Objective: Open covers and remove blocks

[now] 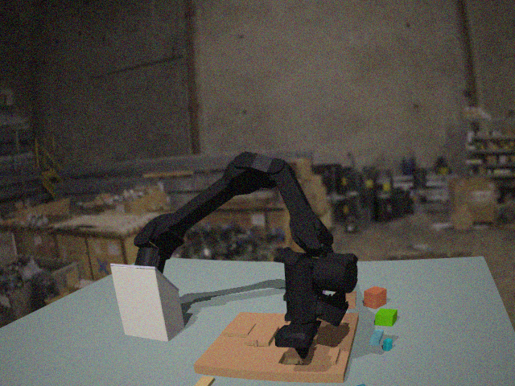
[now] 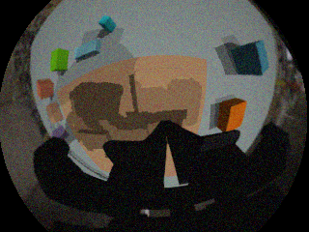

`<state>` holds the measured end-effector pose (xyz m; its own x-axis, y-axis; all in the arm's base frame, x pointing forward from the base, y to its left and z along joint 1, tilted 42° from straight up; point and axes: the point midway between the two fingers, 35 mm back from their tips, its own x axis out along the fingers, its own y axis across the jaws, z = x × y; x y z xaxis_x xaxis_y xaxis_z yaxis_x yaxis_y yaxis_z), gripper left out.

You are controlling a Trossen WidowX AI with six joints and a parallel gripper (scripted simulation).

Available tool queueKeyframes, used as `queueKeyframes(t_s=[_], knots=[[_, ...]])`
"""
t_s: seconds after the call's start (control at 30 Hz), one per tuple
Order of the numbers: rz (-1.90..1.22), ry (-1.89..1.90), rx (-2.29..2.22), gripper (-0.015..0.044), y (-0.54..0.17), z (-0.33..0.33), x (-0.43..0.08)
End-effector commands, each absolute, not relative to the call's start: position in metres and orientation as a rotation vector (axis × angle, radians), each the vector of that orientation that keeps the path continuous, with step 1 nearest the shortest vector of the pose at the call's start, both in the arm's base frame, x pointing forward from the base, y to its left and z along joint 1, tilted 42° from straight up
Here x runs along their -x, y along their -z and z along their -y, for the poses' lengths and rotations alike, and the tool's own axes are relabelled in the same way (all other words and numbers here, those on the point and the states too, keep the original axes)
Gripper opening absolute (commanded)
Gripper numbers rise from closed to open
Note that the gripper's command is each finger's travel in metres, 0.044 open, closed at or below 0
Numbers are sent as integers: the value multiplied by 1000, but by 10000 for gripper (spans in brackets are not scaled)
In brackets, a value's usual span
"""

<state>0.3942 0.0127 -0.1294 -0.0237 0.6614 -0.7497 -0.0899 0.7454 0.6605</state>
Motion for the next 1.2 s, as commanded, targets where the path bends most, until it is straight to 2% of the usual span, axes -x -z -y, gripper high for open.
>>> queueKeyframes(t_s=[0.0, 1.17], knots=[[-1483, -640, -497, 0, 129, -14, -400], [-1482, -639, -495, 0, 105, 5, -414]])
